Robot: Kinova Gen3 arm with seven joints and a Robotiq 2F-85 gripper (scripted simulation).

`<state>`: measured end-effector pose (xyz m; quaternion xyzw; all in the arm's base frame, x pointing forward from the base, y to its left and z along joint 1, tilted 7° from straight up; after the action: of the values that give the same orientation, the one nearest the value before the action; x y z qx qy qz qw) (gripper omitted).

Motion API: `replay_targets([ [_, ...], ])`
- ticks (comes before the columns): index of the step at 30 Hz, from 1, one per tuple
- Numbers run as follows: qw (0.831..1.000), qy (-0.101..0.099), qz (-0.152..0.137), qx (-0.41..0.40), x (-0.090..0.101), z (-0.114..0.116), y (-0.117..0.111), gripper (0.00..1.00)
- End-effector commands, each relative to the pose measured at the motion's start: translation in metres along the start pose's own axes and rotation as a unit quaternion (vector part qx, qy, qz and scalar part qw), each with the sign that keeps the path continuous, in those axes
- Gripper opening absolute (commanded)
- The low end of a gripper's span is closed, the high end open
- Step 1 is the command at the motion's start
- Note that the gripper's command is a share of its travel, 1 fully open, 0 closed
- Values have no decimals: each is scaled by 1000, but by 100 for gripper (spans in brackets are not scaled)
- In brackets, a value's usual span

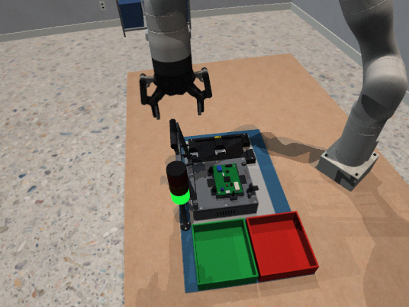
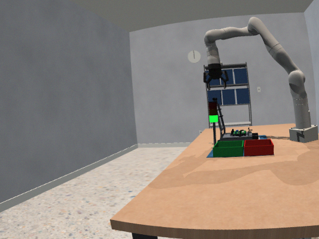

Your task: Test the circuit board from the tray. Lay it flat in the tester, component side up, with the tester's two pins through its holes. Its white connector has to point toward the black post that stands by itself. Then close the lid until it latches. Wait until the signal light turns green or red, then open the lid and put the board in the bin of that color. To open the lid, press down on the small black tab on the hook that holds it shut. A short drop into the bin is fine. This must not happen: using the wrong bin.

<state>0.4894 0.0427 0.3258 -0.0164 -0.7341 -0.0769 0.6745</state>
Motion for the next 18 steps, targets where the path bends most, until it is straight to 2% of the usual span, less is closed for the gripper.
replay_targets([
  [1, 1000, -4, 4, -2, 4, 11, -6, 100],
  [9, 1000, -4, 4, -2, 4, 56, -15, 100],
  [11, 1000, -4, 4, -2, 4, 56, -15, 100],
  [18, 1000, -4, 4, -2, 3, 95, -22, 100],
])
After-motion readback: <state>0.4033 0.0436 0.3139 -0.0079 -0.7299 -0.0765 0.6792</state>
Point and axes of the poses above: the point where the finger pads meet when closed, its own x axis back along the fingers, its own z axis across the jaws, y = z × x, the point moved 2 cm from there along x, back along the fingers, and after that the axes turned 11 degrees about -x, right-handed, at the moved point
